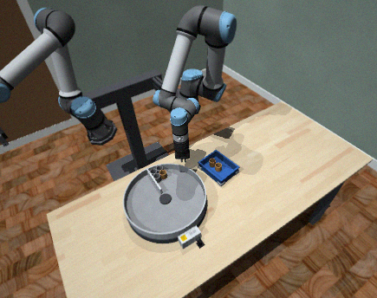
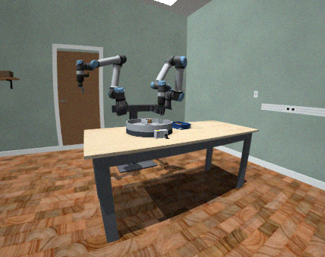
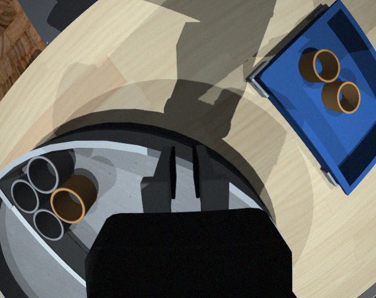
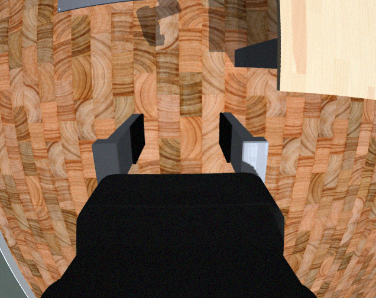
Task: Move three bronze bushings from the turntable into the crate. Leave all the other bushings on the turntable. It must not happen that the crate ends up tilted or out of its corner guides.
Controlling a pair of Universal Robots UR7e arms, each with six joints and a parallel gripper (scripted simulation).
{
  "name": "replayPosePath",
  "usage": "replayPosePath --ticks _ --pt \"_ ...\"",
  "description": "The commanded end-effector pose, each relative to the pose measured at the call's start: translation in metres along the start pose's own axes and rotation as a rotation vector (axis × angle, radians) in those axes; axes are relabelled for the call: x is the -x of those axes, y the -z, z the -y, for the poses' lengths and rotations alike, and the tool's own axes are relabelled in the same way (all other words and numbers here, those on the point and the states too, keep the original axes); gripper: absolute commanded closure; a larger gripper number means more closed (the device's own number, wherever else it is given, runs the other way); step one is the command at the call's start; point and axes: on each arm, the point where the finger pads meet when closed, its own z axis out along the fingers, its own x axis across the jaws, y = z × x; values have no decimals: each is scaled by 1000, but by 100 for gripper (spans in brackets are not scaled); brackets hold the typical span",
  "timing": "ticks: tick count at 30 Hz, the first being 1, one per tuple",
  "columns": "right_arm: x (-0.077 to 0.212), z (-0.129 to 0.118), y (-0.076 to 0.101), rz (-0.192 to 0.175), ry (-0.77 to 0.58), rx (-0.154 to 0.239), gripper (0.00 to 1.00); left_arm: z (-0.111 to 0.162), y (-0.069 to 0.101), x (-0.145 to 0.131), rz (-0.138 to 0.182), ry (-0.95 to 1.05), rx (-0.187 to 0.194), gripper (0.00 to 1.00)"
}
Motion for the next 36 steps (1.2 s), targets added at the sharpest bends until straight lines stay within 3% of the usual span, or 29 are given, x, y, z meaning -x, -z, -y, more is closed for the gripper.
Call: replayPosePath --ticks 1,11,36 --pt "1 1 0 0 -1 0 0 -28 -4 53 -3 11 -3 64" --pt "1 1 0 0 -1 0 0 -49 -4 98 -2 11 -3 64" --pt "1 1 0 0 -1 0 0 -49 -4 99 -3 12 -3 64"
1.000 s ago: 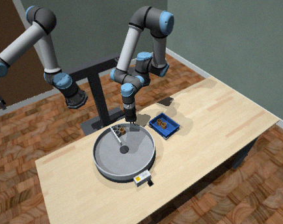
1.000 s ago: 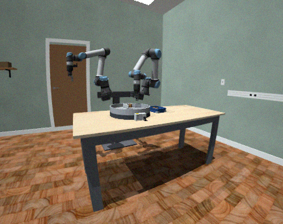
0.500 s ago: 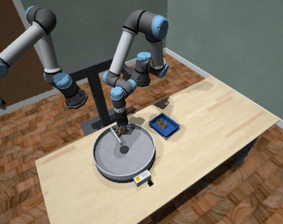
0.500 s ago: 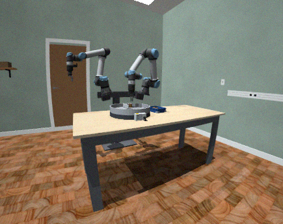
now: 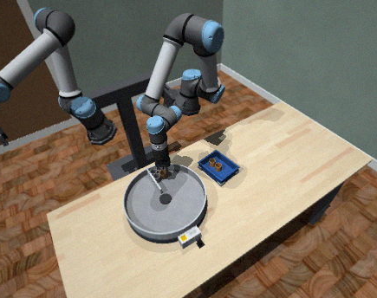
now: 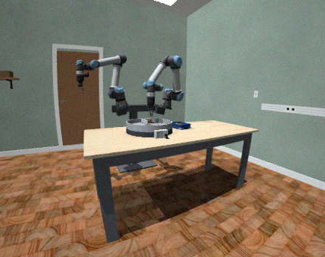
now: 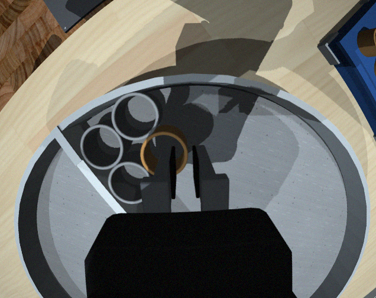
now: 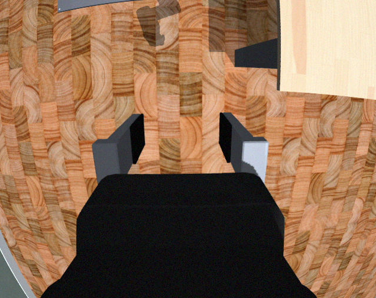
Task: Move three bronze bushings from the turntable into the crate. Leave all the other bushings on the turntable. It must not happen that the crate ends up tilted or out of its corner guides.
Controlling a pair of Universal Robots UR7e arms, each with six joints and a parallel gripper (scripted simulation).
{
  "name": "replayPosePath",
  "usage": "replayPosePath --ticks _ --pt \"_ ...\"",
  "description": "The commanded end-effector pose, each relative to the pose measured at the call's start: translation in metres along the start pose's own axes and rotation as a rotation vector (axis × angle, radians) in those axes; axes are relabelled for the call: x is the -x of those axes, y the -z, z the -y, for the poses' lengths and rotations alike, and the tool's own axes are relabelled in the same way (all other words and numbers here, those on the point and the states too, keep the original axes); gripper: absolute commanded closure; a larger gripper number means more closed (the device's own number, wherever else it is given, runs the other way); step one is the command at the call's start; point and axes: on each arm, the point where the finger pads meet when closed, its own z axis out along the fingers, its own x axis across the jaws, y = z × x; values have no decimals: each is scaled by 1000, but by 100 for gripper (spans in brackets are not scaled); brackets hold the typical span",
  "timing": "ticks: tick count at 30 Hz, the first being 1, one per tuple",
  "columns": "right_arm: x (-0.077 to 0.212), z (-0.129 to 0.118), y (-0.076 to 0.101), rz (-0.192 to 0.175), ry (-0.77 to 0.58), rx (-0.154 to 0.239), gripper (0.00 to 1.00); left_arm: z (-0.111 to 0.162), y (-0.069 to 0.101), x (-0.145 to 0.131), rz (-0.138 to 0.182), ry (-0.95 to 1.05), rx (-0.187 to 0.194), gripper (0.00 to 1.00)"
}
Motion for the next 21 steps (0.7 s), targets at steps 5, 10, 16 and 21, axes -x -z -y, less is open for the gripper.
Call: replayPosePath --ticks 5,10,16,21 --pt "1 1 0 0 -1 0 0 -1 0 1 1 0 1 64" --pt "1 1 0 0 -1 0 0 -1 0 1 1 0 1 64" --pt "1 1 0 0 -1 0 0 -3 0 2 1 0 1 64" --pt "1 1 0 0 -1 0 0 -5 0 1 1 1 0 64"
